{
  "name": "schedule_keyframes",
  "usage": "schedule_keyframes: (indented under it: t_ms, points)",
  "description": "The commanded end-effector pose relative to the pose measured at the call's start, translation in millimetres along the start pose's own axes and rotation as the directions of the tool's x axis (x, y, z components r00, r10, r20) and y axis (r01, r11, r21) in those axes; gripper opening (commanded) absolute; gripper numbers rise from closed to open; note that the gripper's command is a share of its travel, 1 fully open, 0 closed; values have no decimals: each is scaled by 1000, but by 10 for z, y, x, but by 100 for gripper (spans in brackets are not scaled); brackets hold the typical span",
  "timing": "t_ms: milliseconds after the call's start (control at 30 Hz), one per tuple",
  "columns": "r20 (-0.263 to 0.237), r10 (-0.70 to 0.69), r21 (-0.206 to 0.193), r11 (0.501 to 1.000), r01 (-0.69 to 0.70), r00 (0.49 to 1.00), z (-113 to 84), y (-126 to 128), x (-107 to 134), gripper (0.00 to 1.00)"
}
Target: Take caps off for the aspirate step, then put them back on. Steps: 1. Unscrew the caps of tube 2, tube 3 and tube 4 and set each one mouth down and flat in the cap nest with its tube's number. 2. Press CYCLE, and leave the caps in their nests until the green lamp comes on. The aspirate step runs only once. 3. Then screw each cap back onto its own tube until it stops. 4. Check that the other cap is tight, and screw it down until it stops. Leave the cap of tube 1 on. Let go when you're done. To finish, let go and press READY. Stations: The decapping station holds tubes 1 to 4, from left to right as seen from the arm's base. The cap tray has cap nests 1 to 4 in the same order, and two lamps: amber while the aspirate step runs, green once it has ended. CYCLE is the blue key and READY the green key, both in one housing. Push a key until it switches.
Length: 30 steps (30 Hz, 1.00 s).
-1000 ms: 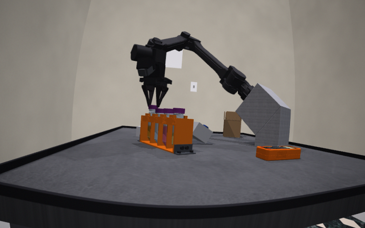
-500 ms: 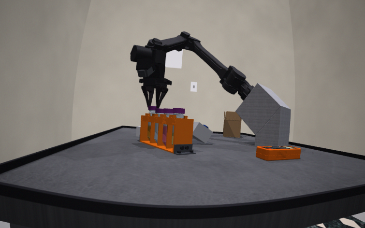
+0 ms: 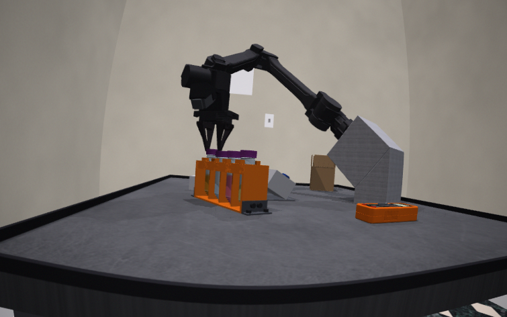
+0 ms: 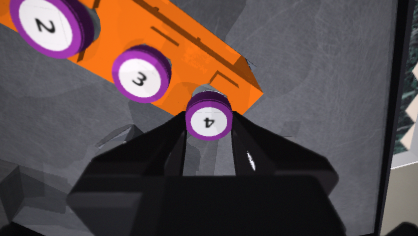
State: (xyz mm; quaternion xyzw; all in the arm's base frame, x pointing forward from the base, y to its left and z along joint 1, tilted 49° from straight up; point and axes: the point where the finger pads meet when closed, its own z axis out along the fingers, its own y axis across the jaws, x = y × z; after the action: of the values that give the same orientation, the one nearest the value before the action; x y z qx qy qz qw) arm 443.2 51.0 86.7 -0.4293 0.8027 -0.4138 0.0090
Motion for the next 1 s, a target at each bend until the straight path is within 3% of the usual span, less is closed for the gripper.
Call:
schedule_keyframes:
  t_ms: [0, 67, 100, 133, 800, 833, 967]
  points:
    - [-6, -7, -6, 1000, 6, 1000, 61, 29, 12, 0]
    - [-7, -7, -6, 1000, 7, 1000, 63, 28, 14, 0]
    - [11, 8, 6, 1000, -8, 1000, -32, -51, -38, 0]
    - [11, 8, 6, 1000, -8, 1000, -32, -51, -38, 49]
    - [11, 8, 6, 1000, -8, 1000, -32, -51, -38, 49]
    - [-11, 57, -8, 998, -57, 998, 96, 23, 26, 49]
    - [-14, 213, -7, 977, -213, 977, 125, 32, 24, 49]
